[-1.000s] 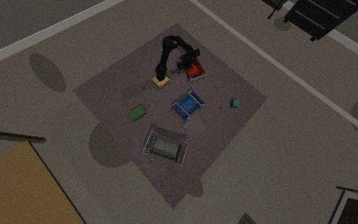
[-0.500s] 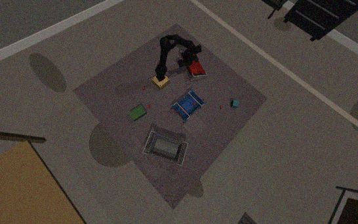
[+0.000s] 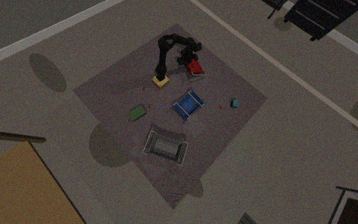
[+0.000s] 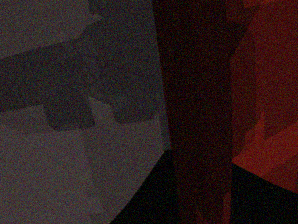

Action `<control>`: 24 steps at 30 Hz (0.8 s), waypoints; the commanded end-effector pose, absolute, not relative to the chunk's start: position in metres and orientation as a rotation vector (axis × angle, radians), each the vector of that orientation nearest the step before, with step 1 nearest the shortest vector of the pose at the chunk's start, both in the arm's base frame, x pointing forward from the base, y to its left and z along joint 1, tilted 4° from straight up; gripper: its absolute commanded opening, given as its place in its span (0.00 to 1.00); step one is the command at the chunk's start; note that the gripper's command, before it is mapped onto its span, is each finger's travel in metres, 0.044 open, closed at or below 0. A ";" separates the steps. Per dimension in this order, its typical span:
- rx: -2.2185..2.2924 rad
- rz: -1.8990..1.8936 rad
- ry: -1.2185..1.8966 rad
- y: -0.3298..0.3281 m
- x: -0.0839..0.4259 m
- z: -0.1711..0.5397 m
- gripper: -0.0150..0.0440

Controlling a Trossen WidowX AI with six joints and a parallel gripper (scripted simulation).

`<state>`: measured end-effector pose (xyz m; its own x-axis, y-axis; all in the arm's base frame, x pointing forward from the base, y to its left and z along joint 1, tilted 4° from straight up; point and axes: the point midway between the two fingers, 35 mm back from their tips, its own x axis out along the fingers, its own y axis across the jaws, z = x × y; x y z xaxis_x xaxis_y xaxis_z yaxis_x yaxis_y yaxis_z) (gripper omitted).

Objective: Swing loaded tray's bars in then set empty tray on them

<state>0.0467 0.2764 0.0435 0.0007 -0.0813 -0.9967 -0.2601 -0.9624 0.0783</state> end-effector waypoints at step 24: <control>-2.111 2.089 0.330 0.328 0.054 0.121 0.25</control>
